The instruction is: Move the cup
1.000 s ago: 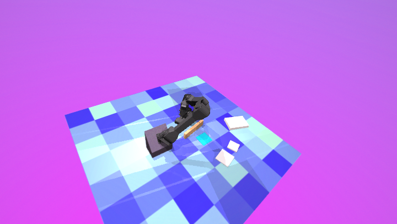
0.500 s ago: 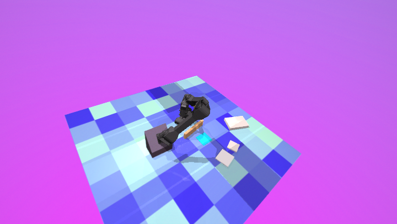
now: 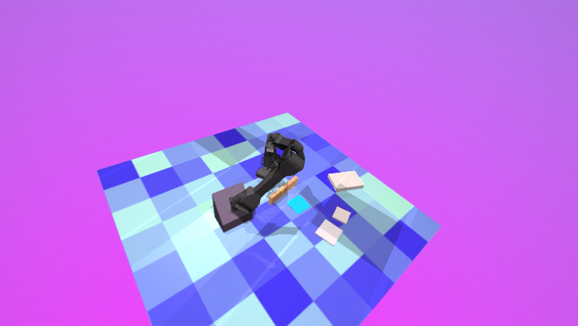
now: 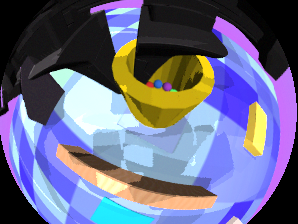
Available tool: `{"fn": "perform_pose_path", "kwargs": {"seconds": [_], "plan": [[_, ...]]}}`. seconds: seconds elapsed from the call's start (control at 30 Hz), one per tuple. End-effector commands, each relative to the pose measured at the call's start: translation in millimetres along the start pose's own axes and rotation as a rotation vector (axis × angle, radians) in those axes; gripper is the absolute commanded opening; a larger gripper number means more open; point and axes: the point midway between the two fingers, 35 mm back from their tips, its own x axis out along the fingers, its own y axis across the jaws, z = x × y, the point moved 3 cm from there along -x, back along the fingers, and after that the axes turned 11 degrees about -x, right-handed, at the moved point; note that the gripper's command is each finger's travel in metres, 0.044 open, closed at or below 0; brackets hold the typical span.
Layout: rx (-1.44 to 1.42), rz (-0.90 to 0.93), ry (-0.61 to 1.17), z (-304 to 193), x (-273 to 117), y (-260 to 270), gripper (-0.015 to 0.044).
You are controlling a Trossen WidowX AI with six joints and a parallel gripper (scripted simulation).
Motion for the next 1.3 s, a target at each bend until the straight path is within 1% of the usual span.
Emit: {"fn": "perform_pose_path", "kwargs": {"seconds": [0.0,0.23,0.97,1.27], "plan": [[0.012,0.017,0.003,1.0,-19.5,1.8,0.0],[0.009,0.014,0.001,-1.1,-44.2,-2.4,0.0],[-0.001,0.004,-0.004,-2.7,-40.5,-4.6,0.0],[0.003,0.008,-0.002,10.8,-40.4,-11.9,0.0]]}}
